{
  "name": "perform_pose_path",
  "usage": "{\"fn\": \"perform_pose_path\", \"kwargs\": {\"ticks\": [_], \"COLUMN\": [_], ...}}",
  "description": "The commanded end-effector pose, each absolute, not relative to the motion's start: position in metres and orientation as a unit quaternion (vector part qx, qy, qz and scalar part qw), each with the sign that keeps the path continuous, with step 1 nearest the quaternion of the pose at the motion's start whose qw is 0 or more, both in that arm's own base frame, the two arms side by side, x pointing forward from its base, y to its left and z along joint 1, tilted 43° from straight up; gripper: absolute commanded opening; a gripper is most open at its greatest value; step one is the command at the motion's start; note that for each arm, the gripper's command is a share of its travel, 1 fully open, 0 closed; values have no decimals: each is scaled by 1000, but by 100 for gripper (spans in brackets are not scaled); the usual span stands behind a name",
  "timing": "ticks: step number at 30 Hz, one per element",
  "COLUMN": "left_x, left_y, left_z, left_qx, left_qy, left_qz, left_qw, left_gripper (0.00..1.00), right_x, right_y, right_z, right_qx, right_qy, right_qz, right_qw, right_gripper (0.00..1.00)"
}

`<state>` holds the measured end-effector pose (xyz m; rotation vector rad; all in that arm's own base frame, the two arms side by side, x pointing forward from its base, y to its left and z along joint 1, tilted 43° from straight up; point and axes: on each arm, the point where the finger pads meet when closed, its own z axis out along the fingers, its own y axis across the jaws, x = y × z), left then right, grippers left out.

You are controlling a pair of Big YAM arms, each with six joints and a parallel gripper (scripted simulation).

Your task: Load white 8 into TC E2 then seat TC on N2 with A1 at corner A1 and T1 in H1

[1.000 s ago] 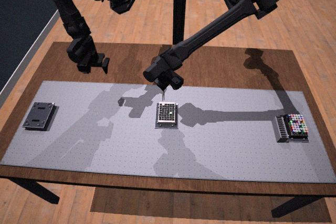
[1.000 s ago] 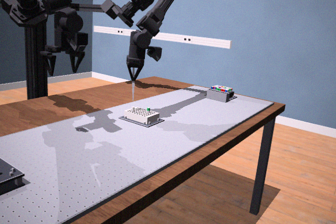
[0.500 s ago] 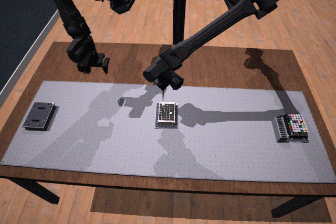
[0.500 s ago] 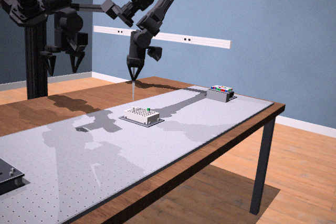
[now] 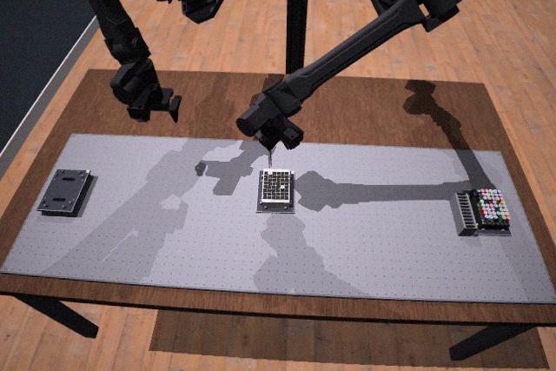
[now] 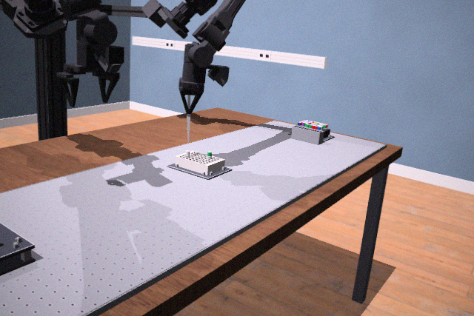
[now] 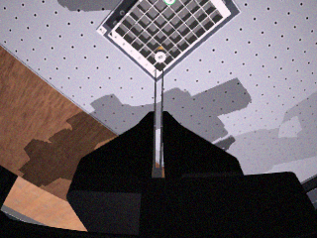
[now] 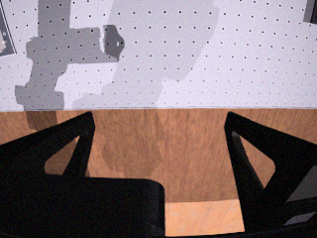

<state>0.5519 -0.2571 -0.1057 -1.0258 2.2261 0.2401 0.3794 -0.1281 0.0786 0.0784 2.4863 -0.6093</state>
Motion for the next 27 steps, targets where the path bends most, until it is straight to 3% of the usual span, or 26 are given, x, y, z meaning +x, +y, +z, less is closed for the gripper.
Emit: {"fn": "perform_pose_path", "kwargs": {"ticks": [1,27], "left_x": [557,559], "left_y": [-256,-247], "left_z": [-110,-117], "left_qx": [-398,-396], "left_qy": [850,851], "left_qz": [94,98], "left_qw": [333,332], "left_gripper": [7,7], "right_x": [383,383], "right_y": [-127,-127], "right_z": [84,84], "right_qx": [23,23], "right_qy": [928,928], "right_qz": [-229,-229], "right_qw": [292,292], "right_gripper": [100,100]}}
